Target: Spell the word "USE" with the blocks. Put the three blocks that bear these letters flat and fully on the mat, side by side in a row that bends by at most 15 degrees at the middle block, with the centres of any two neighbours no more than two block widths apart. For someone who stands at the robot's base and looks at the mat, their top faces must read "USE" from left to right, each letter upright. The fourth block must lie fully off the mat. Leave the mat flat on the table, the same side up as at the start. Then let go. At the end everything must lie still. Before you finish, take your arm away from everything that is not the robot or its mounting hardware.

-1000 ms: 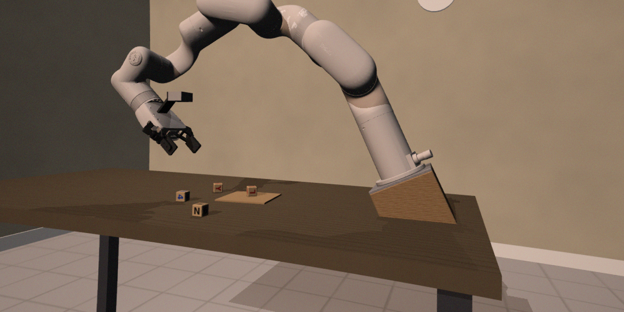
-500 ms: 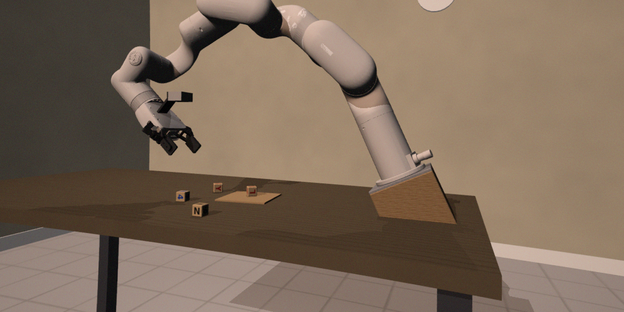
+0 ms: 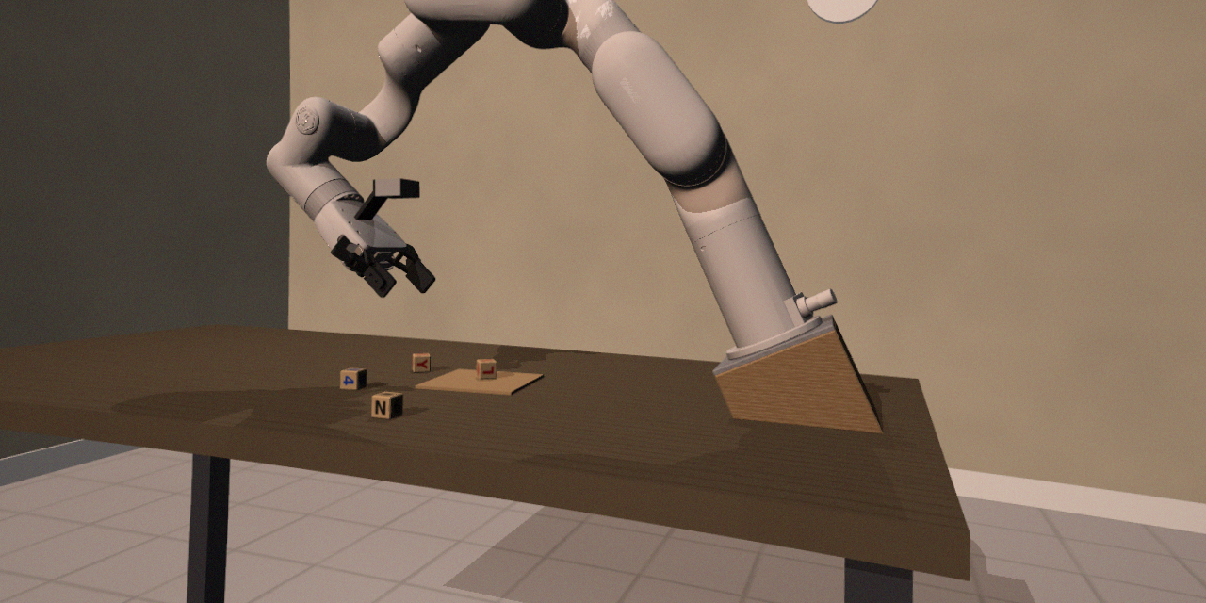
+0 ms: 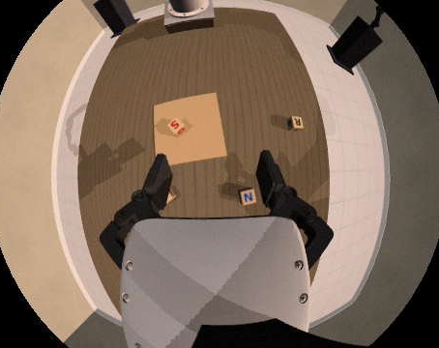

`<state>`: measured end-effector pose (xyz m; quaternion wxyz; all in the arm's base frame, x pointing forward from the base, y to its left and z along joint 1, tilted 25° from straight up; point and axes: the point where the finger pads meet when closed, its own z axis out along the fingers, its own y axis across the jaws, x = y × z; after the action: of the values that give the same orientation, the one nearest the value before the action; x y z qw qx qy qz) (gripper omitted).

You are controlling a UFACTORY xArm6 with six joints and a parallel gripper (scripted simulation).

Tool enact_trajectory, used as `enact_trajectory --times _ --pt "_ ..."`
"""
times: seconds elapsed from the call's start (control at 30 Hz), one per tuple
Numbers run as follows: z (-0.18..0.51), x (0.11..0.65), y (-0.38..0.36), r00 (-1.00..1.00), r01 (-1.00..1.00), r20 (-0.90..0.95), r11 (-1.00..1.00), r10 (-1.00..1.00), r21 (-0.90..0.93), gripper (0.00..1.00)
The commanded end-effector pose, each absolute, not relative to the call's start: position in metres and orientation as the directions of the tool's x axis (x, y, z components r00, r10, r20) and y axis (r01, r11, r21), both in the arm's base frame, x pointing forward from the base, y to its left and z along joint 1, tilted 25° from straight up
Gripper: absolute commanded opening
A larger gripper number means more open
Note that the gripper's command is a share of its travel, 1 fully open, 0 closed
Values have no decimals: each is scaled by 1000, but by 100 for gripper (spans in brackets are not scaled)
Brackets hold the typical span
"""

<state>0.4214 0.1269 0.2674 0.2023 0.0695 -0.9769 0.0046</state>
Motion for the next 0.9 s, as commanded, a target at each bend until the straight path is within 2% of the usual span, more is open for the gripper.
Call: enact_trajectory --times 0.0,0.33,0.87 --pt "255 395 87 -920 -138 368 990 -138 25 100" --pt "231 352 46 -918 -143 370 989 -142 26 100" --pt "230 350 45 -918 -143 370 989 -143 27 100"
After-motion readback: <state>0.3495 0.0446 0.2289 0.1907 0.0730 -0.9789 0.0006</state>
